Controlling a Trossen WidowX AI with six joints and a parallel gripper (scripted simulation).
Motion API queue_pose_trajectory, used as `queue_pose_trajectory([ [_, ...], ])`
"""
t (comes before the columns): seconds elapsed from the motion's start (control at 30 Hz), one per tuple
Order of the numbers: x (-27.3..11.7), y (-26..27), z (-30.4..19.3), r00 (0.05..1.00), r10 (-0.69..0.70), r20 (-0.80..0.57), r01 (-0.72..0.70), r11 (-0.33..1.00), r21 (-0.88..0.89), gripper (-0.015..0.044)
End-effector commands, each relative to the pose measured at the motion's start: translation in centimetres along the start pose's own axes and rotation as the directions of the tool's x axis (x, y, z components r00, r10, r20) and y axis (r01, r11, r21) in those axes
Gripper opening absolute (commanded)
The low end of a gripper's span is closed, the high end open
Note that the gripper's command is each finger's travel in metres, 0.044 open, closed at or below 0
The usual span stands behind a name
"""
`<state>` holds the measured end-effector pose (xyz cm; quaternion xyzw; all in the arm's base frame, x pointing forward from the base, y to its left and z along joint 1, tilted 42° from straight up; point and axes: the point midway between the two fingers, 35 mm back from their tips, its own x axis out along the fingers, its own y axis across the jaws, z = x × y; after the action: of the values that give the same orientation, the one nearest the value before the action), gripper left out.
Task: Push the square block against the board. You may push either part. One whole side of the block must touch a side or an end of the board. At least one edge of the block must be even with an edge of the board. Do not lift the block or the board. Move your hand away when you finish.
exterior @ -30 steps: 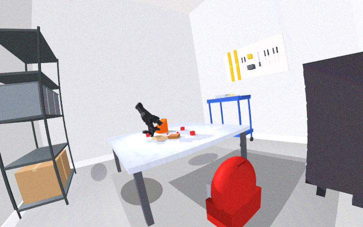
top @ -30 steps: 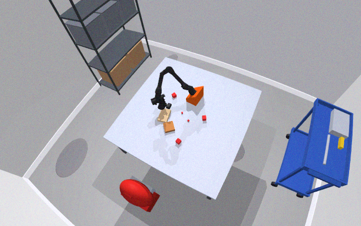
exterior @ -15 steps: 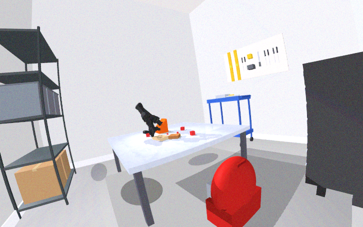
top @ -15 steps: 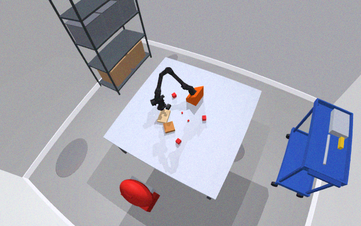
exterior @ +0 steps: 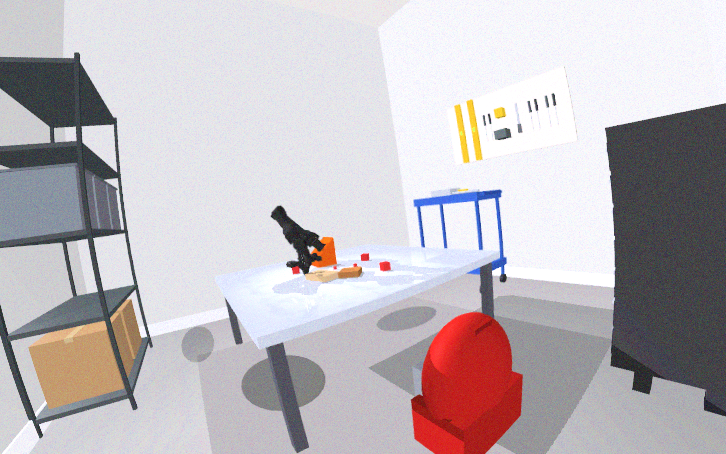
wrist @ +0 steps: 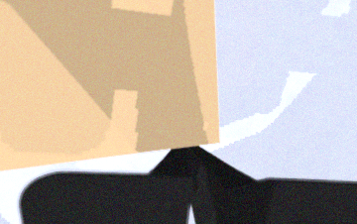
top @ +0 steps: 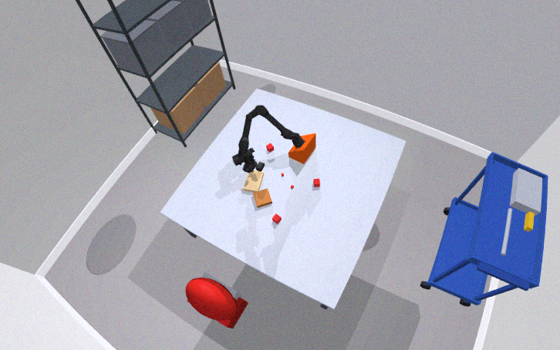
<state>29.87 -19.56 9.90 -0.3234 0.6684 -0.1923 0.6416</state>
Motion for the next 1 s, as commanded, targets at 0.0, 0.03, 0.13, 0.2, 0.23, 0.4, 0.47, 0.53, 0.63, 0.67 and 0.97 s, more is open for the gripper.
queue_pose_trajectory([
  [0.0, 0.2, 0.2, 0.6, 1.0, 0.007, 0.002, -0.007, 1.0, 0.003, 0.0],
  [0.03, 0.2, 0.2, 0.7, 1.0, 0.007, 0.002, -0.007, 1.0, 0.003, 0.0],
  [0.13, 0.2, 0.2, 0.9, 1.0, 0.007, 0.002, -0.007, 1.0, 0.003, 0.0],
  [0.2, 0.2, 0.2, 1.0, 1.0, 0.007, 0.002, -0.007, 1.0, 0.003, 0.0],
  [0.23, 0.2, 0.2, 1.1, 1.0, 0.007, 0.002, -0.007, 1.0, 0.003, 0.0],
  [0.4, 0.2, 0.2, 1.5, 1.0, 0.007, 0.002, -0.007, 1.0, 0.004, 0.0],
  [0.47, 0.2, 0.2, 1.7, 1.0, 0.007, 0.002, -0.007, 1.0, 0.004, 0.0],
  [0.53, 0.2, 0.2, 1.8, 1.0, 0.007, 0.002, -0.007, 1.0, 0.004, 0.0],
  [0.63, 0.2, 0.2, 2.0, 1.0, 0.007, 0.002, -0.007, 1.0, 0.004, 0.0],
  [0.67, 0.2, 0.2, 2.1, 1.0, 0.007, 0.002, -0.007, 1.0, 0.004, 0.0],
  [0.97, 0.2, 0.2, 2.6, 1.0, 0.007, 0.003, -0.007, 1.0, 0.004, 0.0],
])
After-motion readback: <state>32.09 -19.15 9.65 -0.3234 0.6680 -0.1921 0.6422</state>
